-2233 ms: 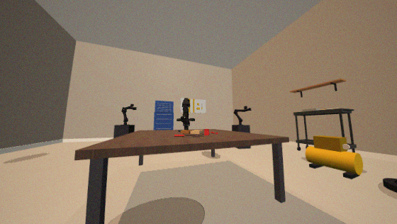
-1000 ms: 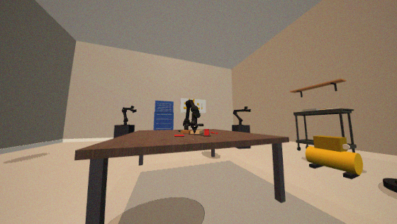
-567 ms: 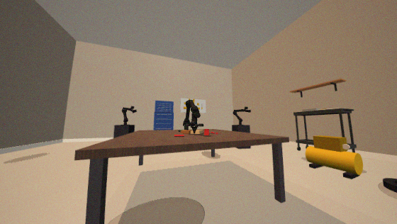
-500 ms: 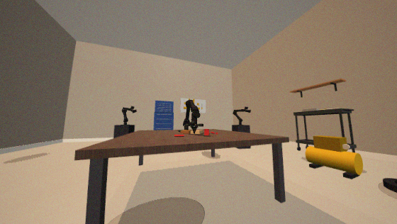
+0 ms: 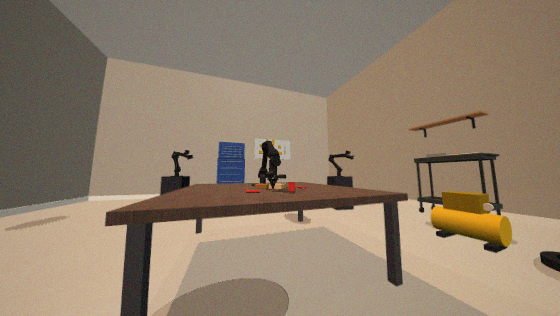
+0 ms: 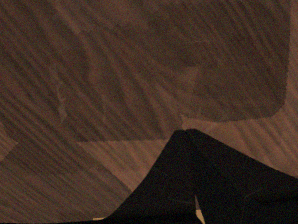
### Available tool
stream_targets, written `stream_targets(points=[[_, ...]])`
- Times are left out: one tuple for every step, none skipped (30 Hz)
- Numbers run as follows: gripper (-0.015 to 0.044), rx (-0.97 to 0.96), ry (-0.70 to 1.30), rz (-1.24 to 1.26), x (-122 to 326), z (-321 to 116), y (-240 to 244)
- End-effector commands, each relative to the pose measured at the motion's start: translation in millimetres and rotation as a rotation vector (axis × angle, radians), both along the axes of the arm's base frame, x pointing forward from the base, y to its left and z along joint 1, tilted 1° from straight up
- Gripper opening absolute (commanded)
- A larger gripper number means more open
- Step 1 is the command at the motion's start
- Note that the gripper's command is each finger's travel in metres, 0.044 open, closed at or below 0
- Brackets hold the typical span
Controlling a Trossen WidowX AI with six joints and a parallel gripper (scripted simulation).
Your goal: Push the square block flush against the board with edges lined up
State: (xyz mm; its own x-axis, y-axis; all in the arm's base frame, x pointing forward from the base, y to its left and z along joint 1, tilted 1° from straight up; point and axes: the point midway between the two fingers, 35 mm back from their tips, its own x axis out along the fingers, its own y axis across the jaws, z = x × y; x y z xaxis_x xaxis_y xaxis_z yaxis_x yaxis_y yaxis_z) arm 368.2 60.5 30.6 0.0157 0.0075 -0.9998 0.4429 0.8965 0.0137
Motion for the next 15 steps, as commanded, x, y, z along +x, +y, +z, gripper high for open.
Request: stream_targets(points=[[0.0000,0.001,0.000,0.004,5.8,-0.2,-2.8],[0.0000,0.001,0.000,0.004,7.2,-0.2,-3.7],[0.0000,0.001,0.000,0.004,8.7,-0.2,-4.5],[0.0000,0.001,0.000,0.004,10.1,-0.2,-5.3],[0.0000,0.001,0.000,0.004,11.3,-0.3,-6.0],[0.0000,0.000,-0.001,0.000,7.6,3.0,-3.9],[0.0000,0.000,-0.001,0.001,8.0,12.0,-3.9],[0.0000,0.000,-0.001,0.002,8.2,27.1,-4.0],[0.0000,0.001,0.000,0.003,7.7,42.4,-4.2],[0.0000,0.001,0.000,0.004,7.0,51.6,-4.3],[0.0000,0.001,0.000,0.004,6.7,54.6,-4.4],[0.0000,0.001,0.000,0.004,6.7,54.6,-4.4],[0.0000,0.001,0.000,0.004,6.7,54.6,-4.4],[0.0000,0.001,0.000,0.004,6.7,54.6,-4.4],[0.0000,0.001,0.000,0.004,6.7,54.6,-4.4]])
